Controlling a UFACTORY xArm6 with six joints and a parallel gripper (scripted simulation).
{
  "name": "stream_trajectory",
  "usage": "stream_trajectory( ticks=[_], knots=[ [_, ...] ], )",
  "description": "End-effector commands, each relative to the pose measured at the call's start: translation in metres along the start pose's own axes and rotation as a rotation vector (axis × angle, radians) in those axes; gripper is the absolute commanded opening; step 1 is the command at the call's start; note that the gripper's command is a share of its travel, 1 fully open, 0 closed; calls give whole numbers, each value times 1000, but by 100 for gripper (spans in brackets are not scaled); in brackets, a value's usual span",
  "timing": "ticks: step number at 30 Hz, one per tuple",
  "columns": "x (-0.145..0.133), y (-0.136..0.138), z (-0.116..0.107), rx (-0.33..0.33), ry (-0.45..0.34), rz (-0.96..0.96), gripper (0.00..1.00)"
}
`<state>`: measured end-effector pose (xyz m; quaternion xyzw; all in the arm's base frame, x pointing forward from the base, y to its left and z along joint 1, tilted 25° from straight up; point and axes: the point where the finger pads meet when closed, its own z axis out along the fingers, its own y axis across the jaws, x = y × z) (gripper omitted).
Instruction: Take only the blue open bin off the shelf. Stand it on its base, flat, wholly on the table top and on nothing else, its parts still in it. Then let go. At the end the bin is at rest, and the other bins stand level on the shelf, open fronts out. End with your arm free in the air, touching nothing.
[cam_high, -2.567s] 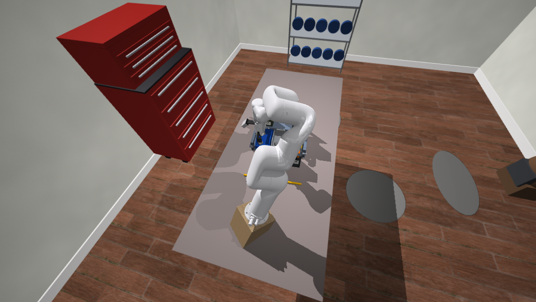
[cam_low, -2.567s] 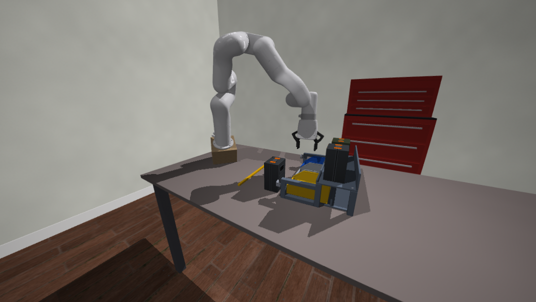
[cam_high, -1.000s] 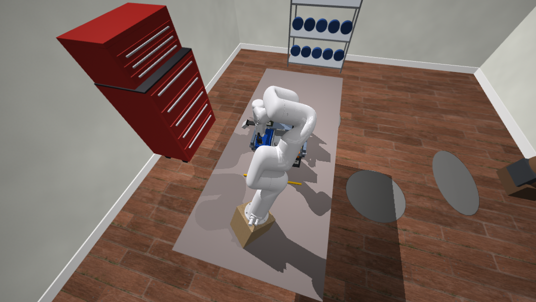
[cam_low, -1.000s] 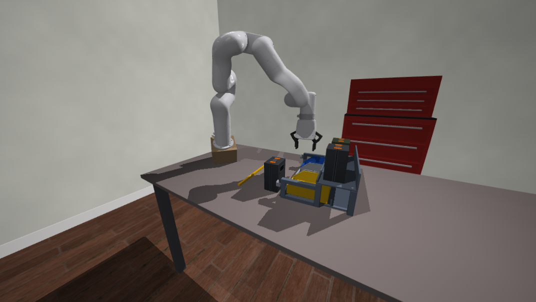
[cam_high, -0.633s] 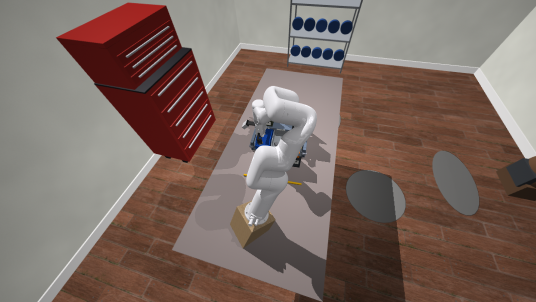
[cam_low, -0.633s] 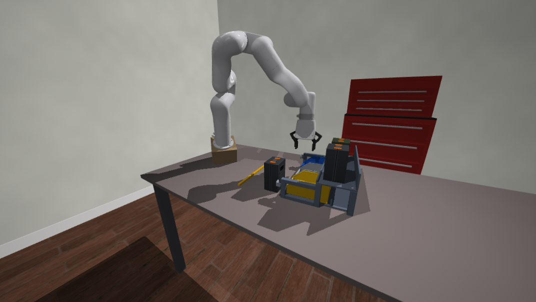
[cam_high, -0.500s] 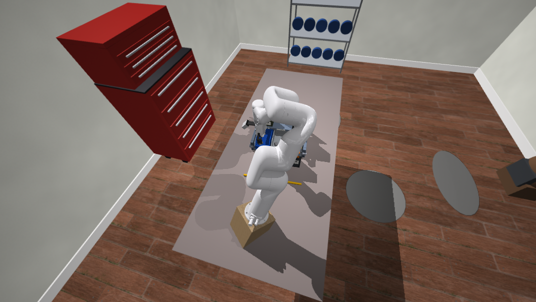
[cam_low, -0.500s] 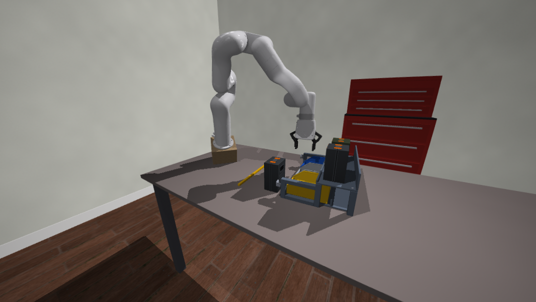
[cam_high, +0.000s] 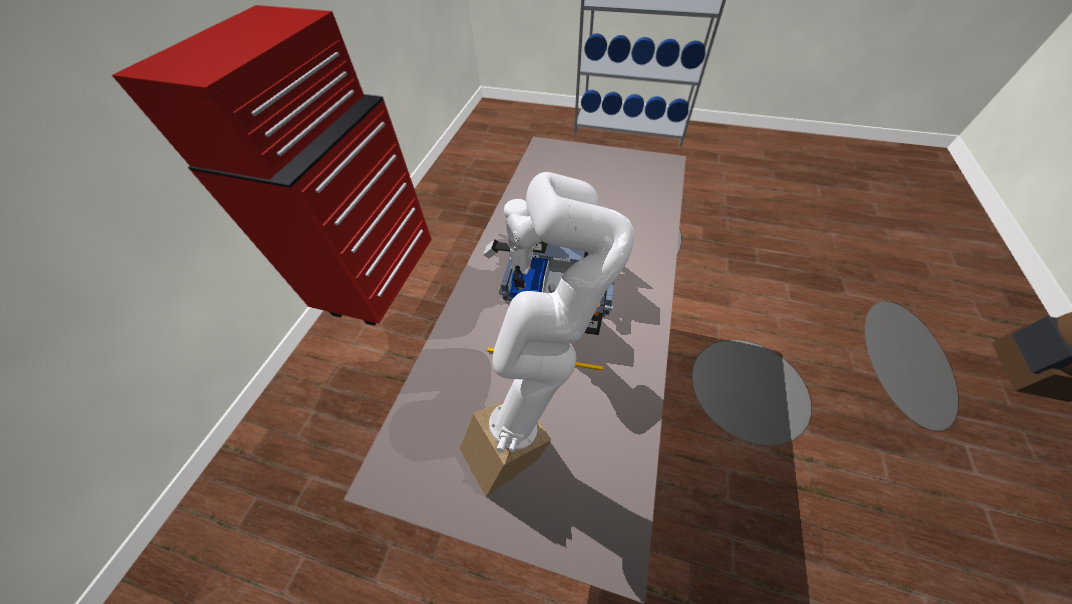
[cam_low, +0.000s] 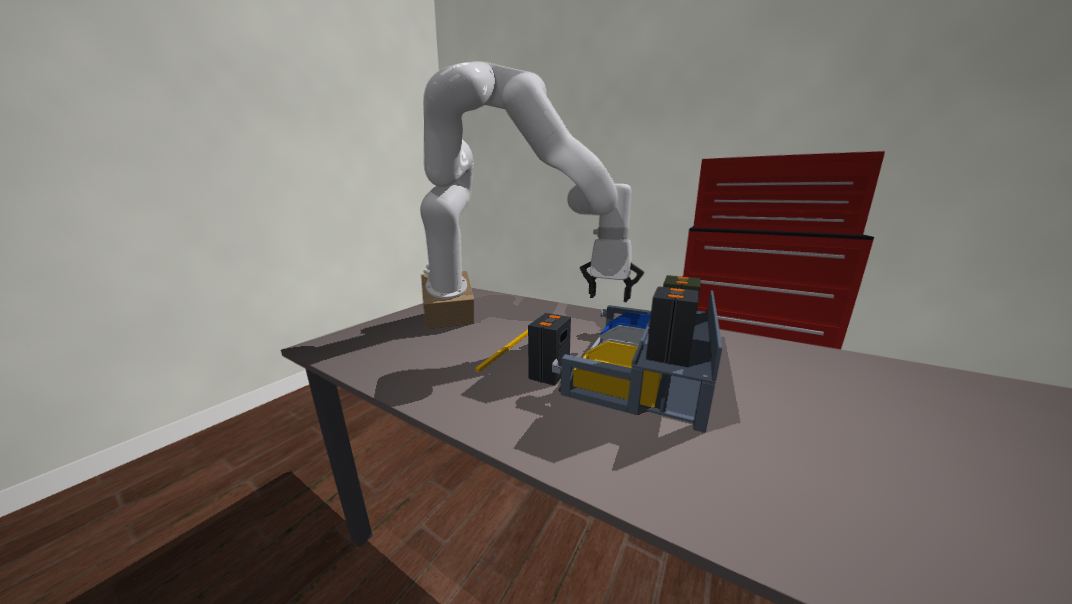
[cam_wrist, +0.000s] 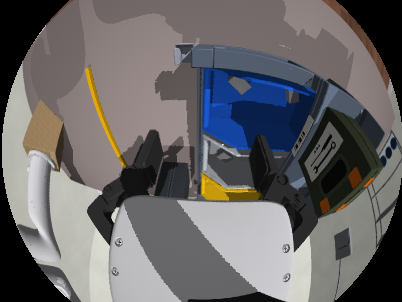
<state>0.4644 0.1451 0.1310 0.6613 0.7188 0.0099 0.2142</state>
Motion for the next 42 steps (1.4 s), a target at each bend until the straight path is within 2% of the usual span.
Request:
stream_trajectory(
  ticks=[1, 5, 17, 22, 42],
  knots=[
    [0, 1, 5, -4, 2, 1, 100],
    [0, 0, 29, -4, 2, 1, 100],
    [0, 0, 29, -4, 2, 1, 100],
    [-1, -1, 73, -4, 1, 1, 100],
    [-1, -1, 74, -3, 1, 1, 100]
  ],
)
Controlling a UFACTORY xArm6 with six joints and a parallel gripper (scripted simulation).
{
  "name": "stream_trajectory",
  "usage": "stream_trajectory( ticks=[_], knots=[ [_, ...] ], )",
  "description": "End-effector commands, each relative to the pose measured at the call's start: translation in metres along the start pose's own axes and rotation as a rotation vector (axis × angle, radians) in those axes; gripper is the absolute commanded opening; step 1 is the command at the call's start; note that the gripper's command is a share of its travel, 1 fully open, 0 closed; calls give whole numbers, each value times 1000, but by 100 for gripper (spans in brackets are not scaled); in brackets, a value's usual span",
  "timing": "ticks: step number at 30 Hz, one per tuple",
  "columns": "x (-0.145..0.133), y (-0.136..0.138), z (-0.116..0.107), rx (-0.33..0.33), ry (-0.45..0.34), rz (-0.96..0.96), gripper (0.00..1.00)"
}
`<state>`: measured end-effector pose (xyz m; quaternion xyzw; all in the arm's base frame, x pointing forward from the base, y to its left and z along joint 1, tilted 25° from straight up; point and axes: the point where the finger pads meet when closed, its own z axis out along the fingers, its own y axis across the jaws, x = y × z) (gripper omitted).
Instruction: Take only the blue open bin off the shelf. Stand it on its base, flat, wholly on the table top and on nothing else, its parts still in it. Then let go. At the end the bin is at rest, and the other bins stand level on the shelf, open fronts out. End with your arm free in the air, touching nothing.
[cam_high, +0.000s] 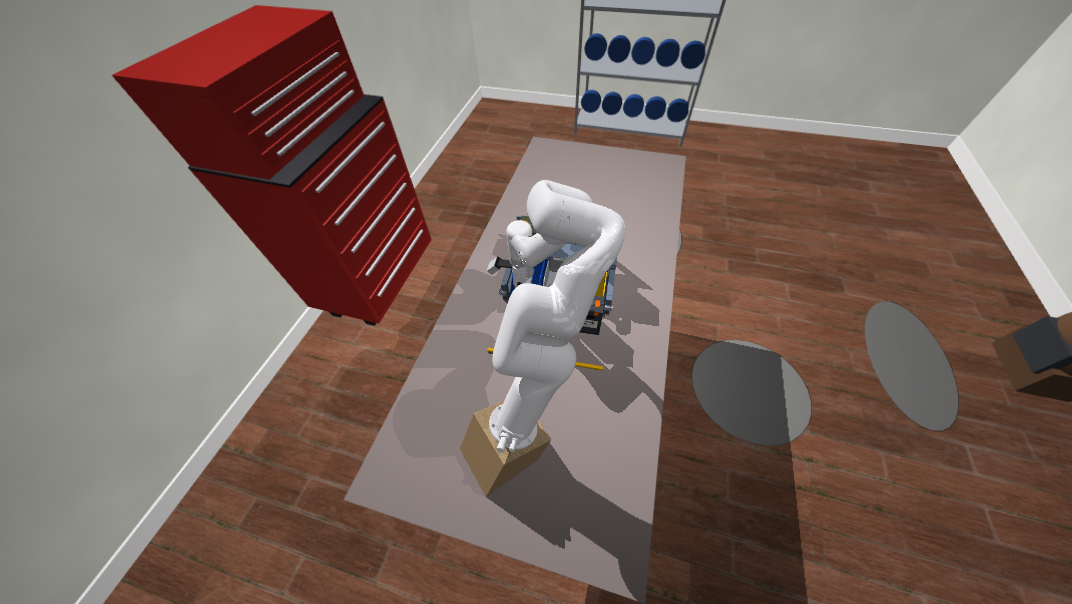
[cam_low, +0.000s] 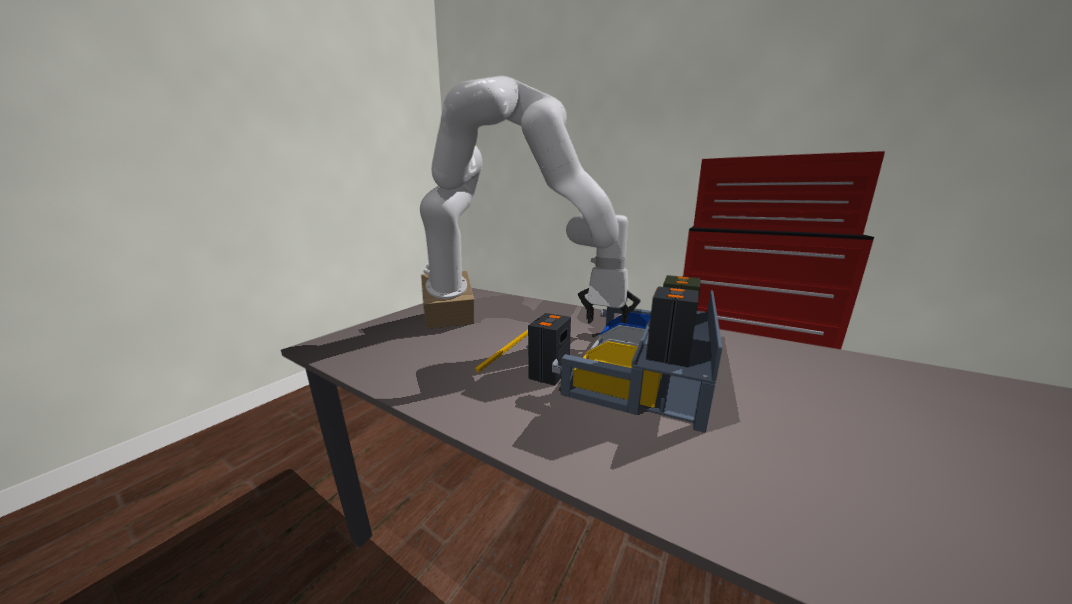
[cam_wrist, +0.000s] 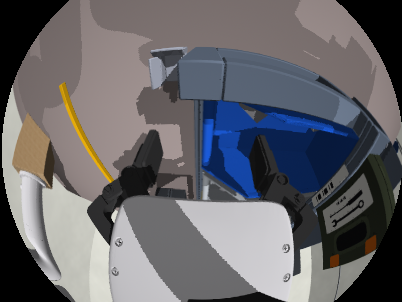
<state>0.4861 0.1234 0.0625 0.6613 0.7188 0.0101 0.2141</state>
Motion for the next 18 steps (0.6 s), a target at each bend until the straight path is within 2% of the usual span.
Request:
stream_trajectory(
  ticks=[1, 18],
  knots=[
    [0, 1, -1, -3, 1, 0, 100],
    [0, 2, -6, -3, 1, 0, 100]
  ],
)
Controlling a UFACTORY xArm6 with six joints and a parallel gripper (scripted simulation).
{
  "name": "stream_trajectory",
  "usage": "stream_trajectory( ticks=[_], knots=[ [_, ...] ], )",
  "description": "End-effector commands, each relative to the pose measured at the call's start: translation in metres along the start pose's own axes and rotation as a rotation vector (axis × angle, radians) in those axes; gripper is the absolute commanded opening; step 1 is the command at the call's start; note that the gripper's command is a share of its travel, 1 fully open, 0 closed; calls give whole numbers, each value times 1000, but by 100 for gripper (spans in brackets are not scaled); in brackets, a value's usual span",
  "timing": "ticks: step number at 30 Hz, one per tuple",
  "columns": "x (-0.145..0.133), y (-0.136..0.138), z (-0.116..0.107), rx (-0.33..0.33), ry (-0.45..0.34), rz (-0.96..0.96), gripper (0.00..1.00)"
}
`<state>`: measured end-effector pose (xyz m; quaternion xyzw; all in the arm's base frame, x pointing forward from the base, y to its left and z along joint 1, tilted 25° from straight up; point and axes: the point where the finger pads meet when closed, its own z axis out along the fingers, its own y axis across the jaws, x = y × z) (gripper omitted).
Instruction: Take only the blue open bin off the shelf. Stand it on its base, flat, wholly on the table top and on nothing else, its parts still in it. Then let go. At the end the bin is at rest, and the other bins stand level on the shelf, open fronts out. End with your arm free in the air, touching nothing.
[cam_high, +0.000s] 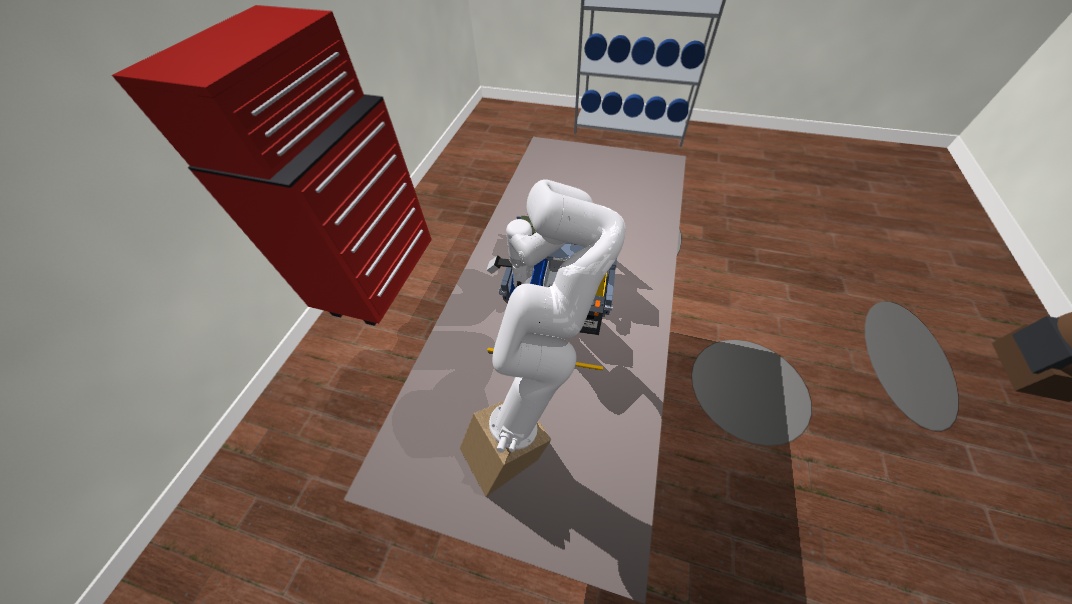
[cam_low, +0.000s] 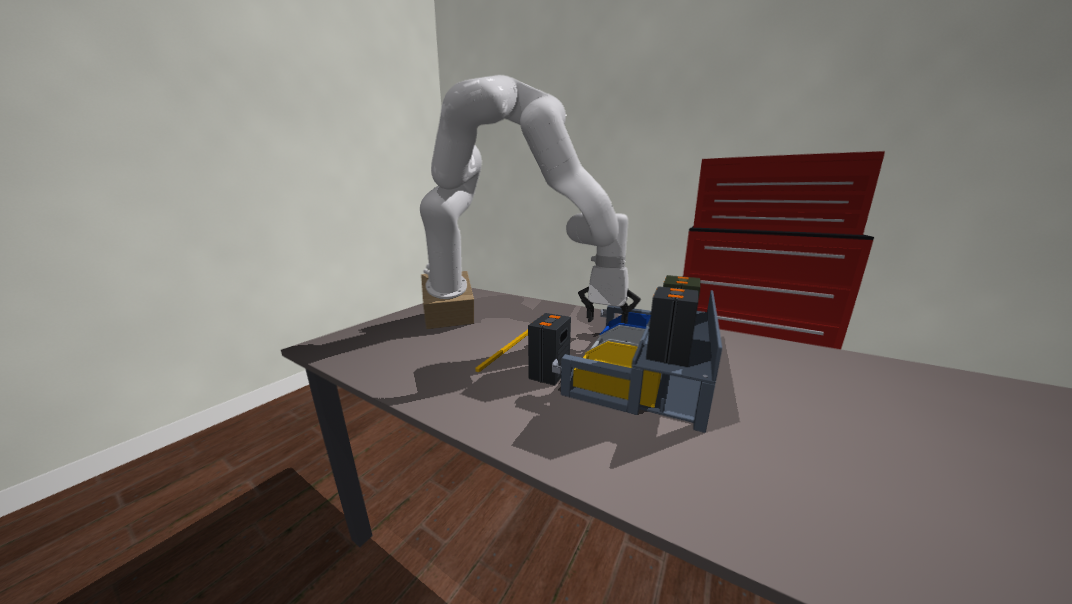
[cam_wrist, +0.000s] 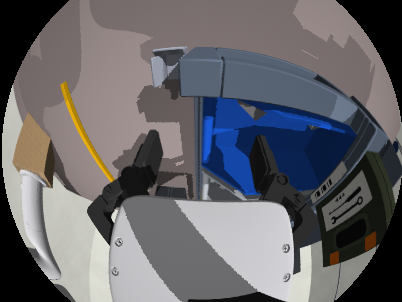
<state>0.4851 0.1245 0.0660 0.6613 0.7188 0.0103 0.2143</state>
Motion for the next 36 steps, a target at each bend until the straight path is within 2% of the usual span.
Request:
stream_trajectory(
  ticks=[1, 36],
  knots=[
    [0, 1, -2, -3, 1, 0, 100],
    [0, 2, -6, -3, 1, 0, 100]
  ],
)
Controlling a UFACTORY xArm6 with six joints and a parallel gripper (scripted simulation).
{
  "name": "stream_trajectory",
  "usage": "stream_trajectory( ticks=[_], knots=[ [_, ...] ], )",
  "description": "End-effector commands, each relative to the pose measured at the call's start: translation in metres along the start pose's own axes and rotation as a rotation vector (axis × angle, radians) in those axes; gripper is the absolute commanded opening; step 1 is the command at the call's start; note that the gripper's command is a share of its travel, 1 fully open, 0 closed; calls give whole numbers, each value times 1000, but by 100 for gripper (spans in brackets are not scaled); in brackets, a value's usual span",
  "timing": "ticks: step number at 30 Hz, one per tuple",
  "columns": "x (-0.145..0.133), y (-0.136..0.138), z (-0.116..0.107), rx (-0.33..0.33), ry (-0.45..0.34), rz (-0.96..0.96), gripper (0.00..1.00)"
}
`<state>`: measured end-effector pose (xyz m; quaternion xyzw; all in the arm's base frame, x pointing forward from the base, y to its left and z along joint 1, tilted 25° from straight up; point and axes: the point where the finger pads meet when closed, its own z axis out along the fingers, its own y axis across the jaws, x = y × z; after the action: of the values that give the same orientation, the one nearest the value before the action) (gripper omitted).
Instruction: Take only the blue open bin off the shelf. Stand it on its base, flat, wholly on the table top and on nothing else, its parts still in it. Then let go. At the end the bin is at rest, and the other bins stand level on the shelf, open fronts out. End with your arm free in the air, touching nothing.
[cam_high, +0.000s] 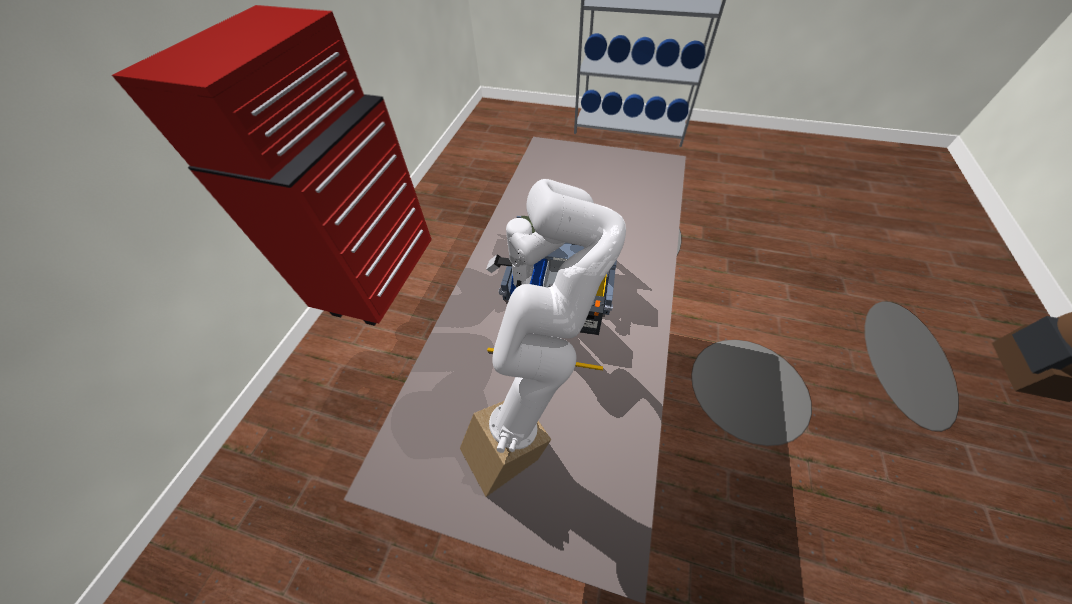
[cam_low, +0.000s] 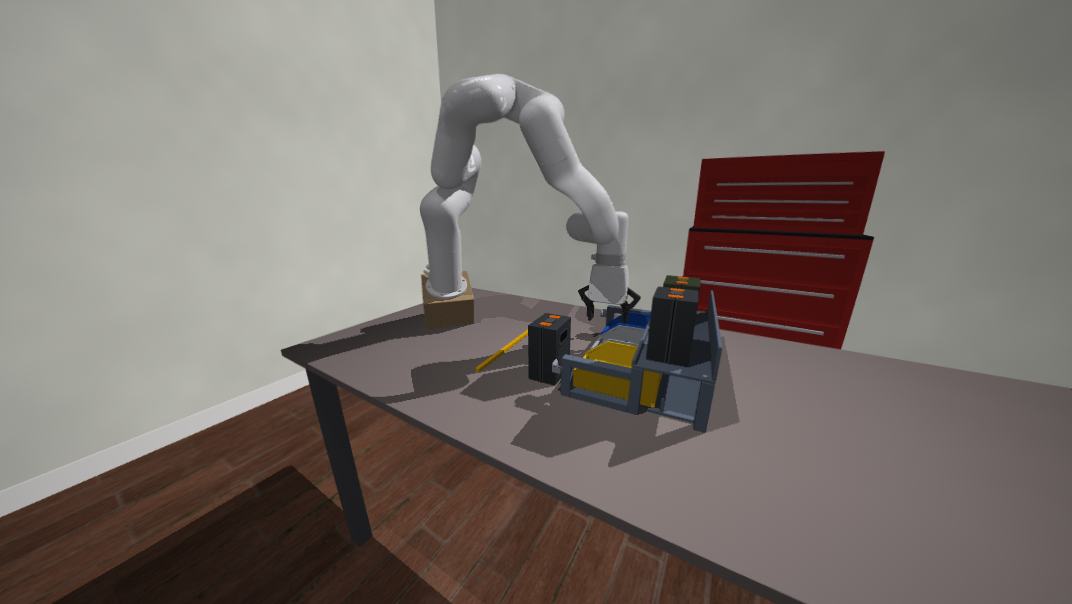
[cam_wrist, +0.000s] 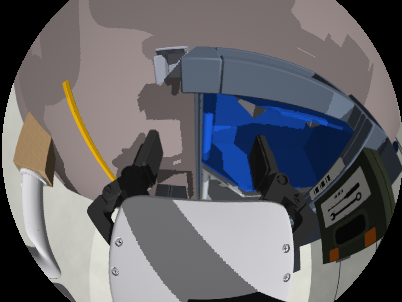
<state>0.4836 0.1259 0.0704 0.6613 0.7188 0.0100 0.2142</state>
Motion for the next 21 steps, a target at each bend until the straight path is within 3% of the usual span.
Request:
stream_trajectory(
  ticks=[1, 21],
  knots=[
    [0, 1, -1, -3, 1, 1, 100],
    [0, 1, 9, -3, 1, 1, 100]
  ],
)
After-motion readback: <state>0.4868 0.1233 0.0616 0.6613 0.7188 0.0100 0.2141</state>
